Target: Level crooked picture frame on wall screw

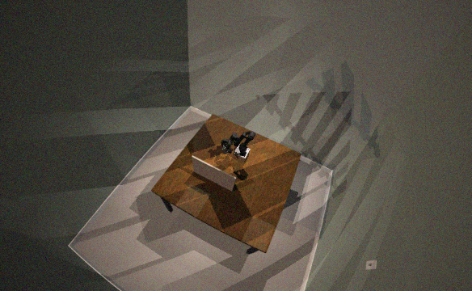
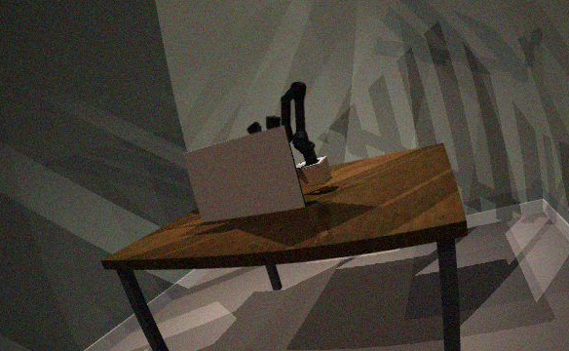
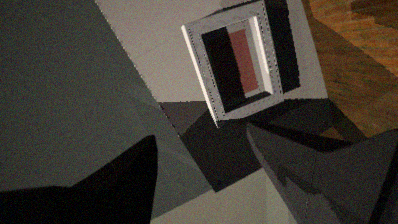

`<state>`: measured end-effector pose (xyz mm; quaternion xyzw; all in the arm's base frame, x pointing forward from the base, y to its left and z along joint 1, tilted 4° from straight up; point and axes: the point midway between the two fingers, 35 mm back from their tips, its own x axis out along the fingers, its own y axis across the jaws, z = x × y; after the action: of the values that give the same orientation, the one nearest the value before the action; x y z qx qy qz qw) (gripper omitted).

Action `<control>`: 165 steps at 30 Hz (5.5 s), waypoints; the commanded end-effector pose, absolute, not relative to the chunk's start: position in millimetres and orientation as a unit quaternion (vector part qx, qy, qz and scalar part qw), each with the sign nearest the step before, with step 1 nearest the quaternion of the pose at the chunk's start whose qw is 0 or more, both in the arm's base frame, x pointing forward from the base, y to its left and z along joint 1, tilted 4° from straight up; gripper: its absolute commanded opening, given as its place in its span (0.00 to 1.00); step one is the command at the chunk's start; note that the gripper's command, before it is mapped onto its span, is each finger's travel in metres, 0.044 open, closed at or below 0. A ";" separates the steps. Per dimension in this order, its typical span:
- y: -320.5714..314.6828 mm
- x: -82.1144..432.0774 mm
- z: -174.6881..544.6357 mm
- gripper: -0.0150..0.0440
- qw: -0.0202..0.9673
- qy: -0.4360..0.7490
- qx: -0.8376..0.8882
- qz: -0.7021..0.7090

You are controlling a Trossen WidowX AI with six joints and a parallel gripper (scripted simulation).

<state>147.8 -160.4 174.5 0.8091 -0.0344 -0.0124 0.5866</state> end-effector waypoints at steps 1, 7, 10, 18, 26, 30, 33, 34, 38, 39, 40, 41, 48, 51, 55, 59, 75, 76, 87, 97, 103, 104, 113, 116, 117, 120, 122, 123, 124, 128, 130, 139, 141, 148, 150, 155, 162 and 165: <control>-159.0 147.7 173.7 0.69 0.588 -0.032 0.808 -0.012; -159.0 147.7 173.7 0.69 0.588 -0.032 0.808 -0.012; -159.0 147.7 173.7 0.69 0.588 -0.032 0.808 -0.012; -159.0 147.7 173.7 0.69 0.588 -0.032 0.808 -0.012; -159.0 147.7 173.7 0.69 0.588 -0.032 0.808 -0.012; -159.0 147.7 173.7 0.69 0.588 -0.032 0.808 -0.012; -159.0 147.7 173.7 0.69 0.588 -0.032 0.808 -0.012; -159.0 147.7 173.7 0.69 0.588 -0.032 0.808 -0.012; -159.0 147.7 173.7 0.69 0.588 -0.032 0.808 -0.012; -159.0 147.7 173.7 0.69 0.588 -0.032 0.808 -0.012; -159.0 147.7 173.7 0.69 0.588 -0.032 0.808 -0.012; -159.0 147.7 173.7 0.69 0.588 -0.032 0.808 -0.012; -159.0 147.7 173.7 0.69 0.588 -0.032 0.808 -0.012; -159.0 147.7 173.7 0.69 0.588 -0.032 0.808 -0.012; -159.0 147.7 173.7 0.69 0.588 -0.032 0.808 -0.012; -159.0 147.7 173.7 0.69 0.588 -0.032 0.808 -0.012; -162.2 158.1 179.7 0.69 0.598 -0.038 0.800 -0.003; -163.2 165.4 183.0 0.69 0.606 -0.040 0.794 0.002; -153.5 222.7 200.9 0.69 0.674 -0.041 0.737 0.006; -156.5 227.2 201.4 0.69 0.675 -0.041 0.737 0.006; -156.9 228.2 201.0 0.69 0.675 -0.041 0.737 0.006; -157.7 230.2 200.3 0.69 0.675 -0.041 0.737 0.007; -167.9 280.8 172.3 0.69 0.674 -0.043 0.737 0.009; -166.0 300.8 156.3 0.69 0.674 -0.043 0.737 0.009; -164.9 306.1 151.4 0.69 0.674 -0.043 0.737 0.009; -163.8 310.3 147.4 0.69 0.674 -0.043 0.737 0.009; -163.8 310.3 147.4 0.69 0.674 -0.043 0.737 0.009; -163.8 310.3 147.4 0.69 0.674 -0.043 0.737 0.009; -163.8 310.3 147.4 0.69 0.674 -0.043 0.737 0.009; -163.8 310.3 147.4 0.69 0.674 -0.043 0.737 0.009; -163.8 310.3 147.4 0.69 0.674 -0.043 0.737 0.009; -164.4 315.5 148.0 0.69 0.674 -0.043 0.737 0.009; -164.8 318.7 148.3 0.69 0.674 -0.043 0.737 0.009; -165.7 329.8 149.4 0.69 0.674 -0.044 0.737 0.010; -165.8 333.1 149.8 0.69 0.674 -0.044 0.737 0.010; -166.0 341.2 150.6 0.69 0.674 -0.044 0.737 0.010; -165.8 350.1 151.5 0.69 0.674 -0.044 0.737 0.010; -165.8 350.1 151.5 0.69 0.674 -0.044 0.737 0.010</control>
<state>347.9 -164.5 151.2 0.7384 -0.0427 0.0115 0.6729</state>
